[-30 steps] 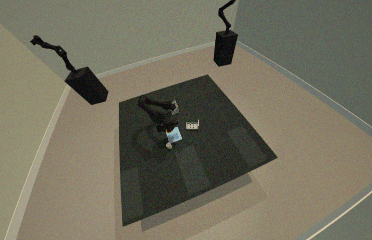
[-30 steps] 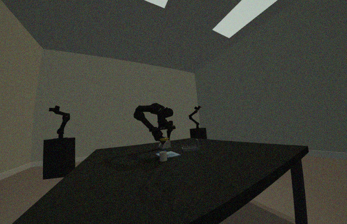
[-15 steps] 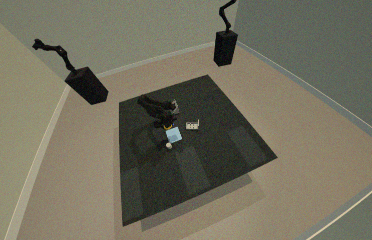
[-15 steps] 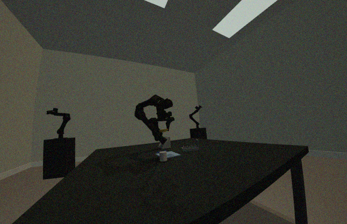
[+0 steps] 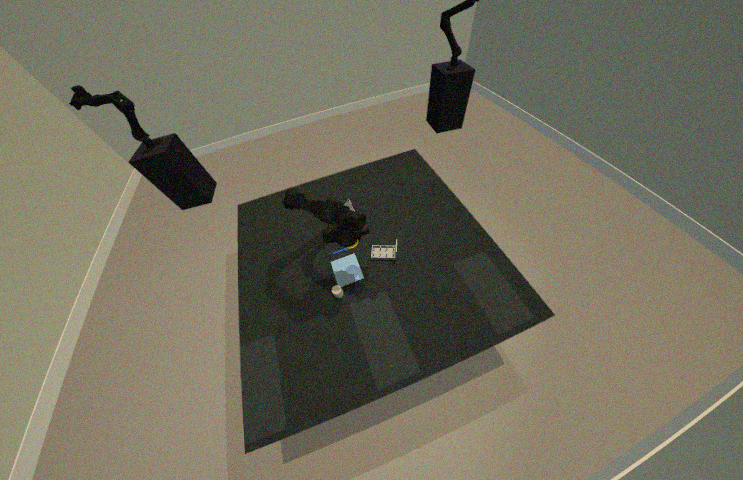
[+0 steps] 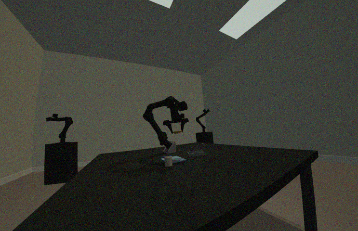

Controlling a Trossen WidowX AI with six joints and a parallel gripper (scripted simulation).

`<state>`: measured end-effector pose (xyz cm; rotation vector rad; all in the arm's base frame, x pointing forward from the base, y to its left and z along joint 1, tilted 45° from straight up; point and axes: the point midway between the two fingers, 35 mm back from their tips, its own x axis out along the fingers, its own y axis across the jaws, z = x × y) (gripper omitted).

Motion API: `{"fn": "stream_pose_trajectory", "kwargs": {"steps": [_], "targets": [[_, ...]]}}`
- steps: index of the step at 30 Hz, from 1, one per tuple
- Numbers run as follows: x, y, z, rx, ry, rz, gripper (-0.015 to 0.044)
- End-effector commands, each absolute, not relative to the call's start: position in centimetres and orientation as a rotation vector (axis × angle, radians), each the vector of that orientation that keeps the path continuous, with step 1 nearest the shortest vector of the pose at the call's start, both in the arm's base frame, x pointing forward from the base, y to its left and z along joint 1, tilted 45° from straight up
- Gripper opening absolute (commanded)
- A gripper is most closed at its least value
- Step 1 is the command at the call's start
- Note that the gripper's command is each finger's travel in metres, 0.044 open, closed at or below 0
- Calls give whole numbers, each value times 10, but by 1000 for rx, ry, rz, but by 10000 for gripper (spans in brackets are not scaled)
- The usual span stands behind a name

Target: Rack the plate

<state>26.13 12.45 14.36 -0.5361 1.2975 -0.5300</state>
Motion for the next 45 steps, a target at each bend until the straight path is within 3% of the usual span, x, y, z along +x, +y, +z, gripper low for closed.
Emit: {"fn": "stream_pose_trajectory", "kwargs": {"steps": [1,15,45], "targets": [[245,143,123,-444,1276,-623,0],[225,157,93,-351,1296,-715,0],[225,116,30,-338,1755,-60,0]]}}
